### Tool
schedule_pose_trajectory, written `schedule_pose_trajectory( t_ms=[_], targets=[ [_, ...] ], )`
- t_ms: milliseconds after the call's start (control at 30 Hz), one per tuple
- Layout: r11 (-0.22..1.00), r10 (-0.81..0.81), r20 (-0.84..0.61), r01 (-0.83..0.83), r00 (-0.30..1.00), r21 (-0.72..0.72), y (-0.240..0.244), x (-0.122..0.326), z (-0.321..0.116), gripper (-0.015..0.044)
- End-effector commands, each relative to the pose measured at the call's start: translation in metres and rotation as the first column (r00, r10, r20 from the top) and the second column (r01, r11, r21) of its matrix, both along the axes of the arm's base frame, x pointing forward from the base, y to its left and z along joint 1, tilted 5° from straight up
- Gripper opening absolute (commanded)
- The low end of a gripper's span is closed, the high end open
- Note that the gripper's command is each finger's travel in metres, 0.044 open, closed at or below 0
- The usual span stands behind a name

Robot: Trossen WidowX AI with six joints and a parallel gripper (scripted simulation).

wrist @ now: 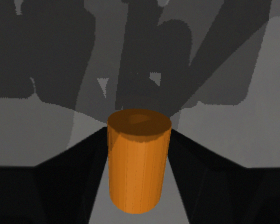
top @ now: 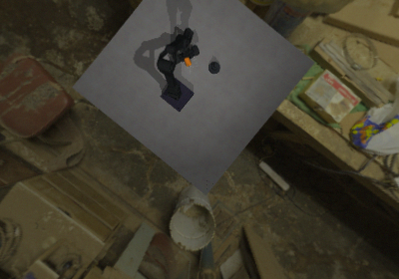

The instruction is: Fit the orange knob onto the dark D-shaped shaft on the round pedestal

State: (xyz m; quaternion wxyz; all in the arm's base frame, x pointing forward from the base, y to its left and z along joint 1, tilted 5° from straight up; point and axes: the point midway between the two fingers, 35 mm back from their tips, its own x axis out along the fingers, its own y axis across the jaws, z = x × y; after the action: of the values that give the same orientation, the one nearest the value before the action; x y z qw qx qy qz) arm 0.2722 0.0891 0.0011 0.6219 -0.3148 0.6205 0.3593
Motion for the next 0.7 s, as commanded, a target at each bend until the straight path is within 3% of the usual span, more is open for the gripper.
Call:
schedule_pose_trajectory(
  t_ms=[0,667],
  targets=[
    [0.999,0.000,0.032,-0.002,0.999,0.051,-0.003,-0.002,0.002,0.0179],
    [0.951,-0.048,0.198,-0.016,0.979,0.308,-0.019,-0.011,0.012,0.0179]
  ],
)
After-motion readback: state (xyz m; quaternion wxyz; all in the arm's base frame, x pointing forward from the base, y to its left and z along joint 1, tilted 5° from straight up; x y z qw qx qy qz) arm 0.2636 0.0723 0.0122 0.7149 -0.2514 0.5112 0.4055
